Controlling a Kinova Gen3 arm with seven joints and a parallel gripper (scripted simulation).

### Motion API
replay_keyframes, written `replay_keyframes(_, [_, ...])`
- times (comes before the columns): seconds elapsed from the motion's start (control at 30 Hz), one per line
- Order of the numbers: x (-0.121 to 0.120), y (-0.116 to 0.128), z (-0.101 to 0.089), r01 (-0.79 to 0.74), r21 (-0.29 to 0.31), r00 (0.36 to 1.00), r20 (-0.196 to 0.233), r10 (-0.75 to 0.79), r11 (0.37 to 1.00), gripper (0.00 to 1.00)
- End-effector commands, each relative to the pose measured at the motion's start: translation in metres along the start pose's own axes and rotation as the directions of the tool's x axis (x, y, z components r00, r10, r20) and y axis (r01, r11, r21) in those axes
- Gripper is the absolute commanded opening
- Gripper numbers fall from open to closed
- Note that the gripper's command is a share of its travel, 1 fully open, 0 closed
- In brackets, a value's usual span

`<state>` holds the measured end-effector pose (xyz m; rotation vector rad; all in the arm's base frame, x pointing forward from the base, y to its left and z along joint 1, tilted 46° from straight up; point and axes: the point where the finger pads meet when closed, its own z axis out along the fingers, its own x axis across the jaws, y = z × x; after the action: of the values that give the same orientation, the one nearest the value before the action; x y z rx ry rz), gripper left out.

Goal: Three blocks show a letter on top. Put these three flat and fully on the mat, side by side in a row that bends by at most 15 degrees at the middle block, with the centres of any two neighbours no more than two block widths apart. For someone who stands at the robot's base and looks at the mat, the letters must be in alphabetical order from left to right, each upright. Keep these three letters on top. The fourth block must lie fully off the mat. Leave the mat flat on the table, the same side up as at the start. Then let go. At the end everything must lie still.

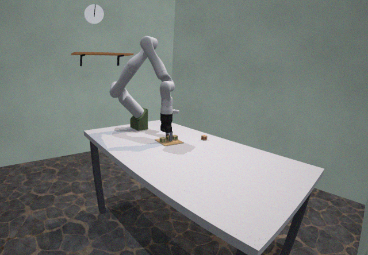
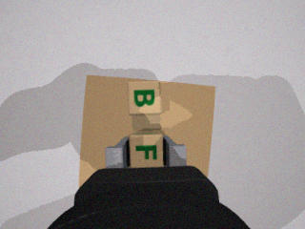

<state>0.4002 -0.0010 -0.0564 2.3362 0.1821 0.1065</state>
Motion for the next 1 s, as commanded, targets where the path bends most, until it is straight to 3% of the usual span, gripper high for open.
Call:
replay_keyframes(0.0, [0.0005, -0.0004, -0.0007, 0.0, 0.001, 1.0, -0.002, 0.0, 1.0, 0.57])
replay_keyframes(0.97, [0.0005, -0.0004, 0.0033, 0.0, 0.001, 1.0, -0.002, 0.0, 1.0, 0.57])
